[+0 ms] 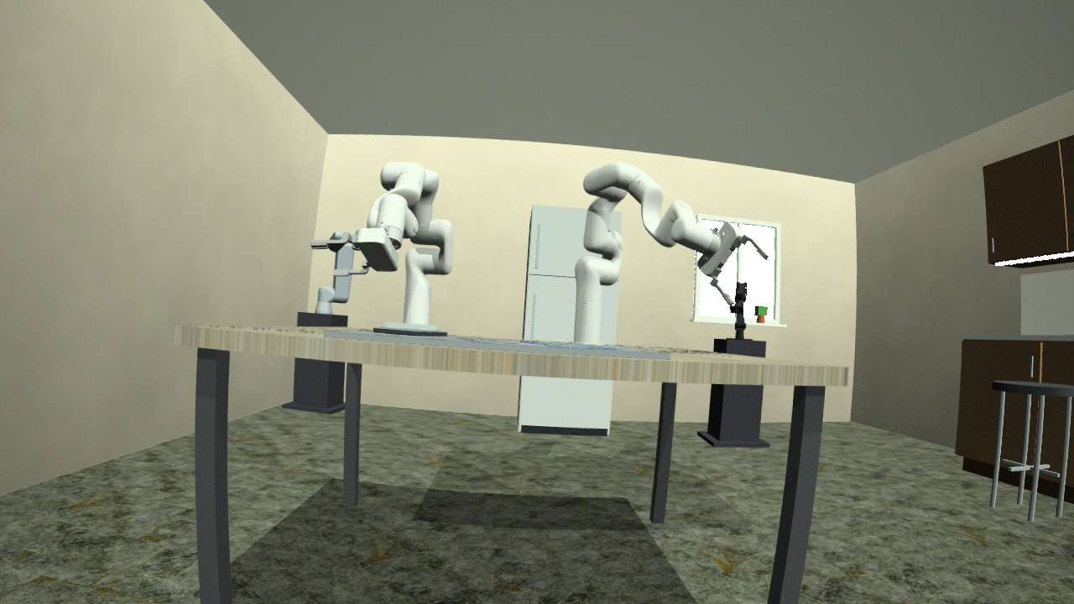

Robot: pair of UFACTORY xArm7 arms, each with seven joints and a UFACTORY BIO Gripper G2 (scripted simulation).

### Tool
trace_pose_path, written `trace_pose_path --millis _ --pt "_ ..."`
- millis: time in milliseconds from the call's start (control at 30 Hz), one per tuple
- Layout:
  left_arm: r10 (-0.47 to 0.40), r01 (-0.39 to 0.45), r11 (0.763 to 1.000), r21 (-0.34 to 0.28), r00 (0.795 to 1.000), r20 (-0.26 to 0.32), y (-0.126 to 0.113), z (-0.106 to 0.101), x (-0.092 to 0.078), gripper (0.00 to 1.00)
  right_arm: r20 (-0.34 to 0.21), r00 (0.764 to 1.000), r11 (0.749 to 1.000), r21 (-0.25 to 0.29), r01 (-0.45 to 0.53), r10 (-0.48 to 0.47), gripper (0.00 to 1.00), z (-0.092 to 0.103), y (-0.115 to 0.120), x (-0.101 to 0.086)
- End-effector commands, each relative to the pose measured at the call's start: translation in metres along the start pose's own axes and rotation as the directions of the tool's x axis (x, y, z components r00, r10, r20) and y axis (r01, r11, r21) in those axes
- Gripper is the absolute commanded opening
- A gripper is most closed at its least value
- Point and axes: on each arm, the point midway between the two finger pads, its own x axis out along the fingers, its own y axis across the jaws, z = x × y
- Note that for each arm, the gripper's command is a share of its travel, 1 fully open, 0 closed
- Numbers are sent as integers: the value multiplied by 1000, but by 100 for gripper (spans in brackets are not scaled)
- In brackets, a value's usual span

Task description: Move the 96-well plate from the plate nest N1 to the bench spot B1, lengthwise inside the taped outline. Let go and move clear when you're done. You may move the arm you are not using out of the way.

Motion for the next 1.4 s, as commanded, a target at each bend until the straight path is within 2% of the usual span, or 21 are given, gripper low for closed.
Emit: trace_pose_path --millis 0,633,1000,1367 --pt "4 -4 1000 1 1000 0 2 0 -1 100 0 1000 1000 5 0 0 100 2 2 0" --pt "4 -4 1000 1 1000 0 4 1 -3 100 0 1000 1000 5 0 0 100 2 2 0" --pt "4 -4 1000 2 1000 0 56 14 -46 100 0 1000 1000 5 0 0 100 2 2 0" --pt "4 -4 1000 1 1000 -1 60 15 -50 100 0 1000 1000 5 0 0 100 2 2 0"
